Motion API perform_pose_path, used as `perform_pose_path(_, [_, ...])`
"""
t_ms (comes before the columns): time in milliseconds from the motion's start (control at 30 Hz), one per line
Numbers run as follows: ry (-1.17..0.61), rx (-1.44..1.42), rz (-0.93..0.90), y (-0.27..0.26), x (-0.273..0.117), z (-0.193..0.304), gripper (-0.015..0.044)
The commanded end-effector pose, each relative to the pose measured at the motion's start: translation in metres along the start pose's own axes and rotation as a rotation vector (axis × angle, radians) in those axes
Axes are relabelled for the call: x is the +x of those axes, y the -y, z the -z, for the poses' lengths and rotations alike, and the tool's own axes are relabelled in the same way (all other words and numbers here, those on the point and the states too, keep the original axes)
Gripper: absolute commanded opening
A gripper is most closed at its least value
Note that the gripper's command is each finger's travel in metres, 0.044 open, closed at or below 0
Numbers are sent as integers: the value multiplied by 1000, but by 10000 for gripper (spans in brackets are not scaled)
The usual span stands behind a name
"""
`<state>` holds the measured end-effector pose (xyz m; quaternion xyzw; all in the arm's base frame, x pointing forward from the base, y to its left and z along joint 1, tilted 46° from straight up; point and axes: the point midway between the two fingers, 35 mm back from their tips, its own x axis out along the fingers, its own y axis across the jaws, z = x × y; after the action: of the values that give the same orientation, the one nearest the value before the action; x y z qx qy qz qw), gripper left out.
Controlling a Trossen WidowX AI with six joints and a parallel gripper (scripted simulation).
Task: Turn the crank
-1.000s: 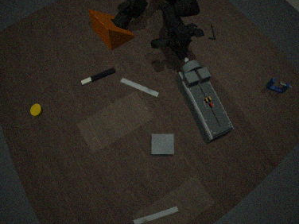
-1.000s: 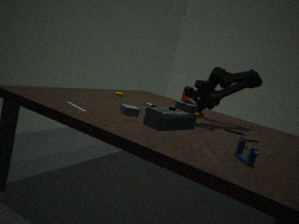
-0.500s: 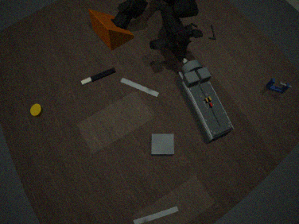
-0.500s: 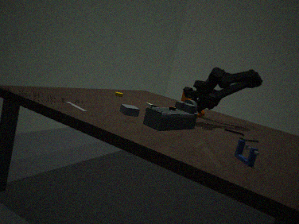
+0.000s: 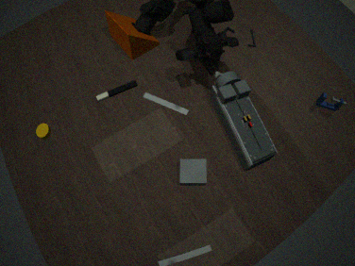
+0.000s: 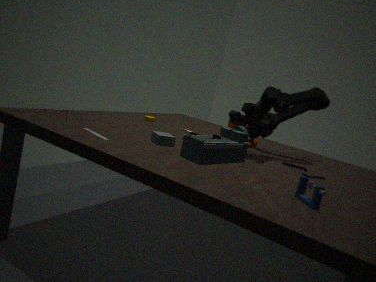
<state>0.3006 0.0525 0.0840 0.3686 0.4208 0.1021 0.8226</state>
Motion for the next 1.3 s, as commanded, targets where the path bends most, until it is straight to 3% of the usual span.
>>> perform_pose_path(0, [-10, 7, 15, 5, 6, 6, 0])
perform_pose_path(1267, [-10, 9, 12, -21, 35, 34, 0])
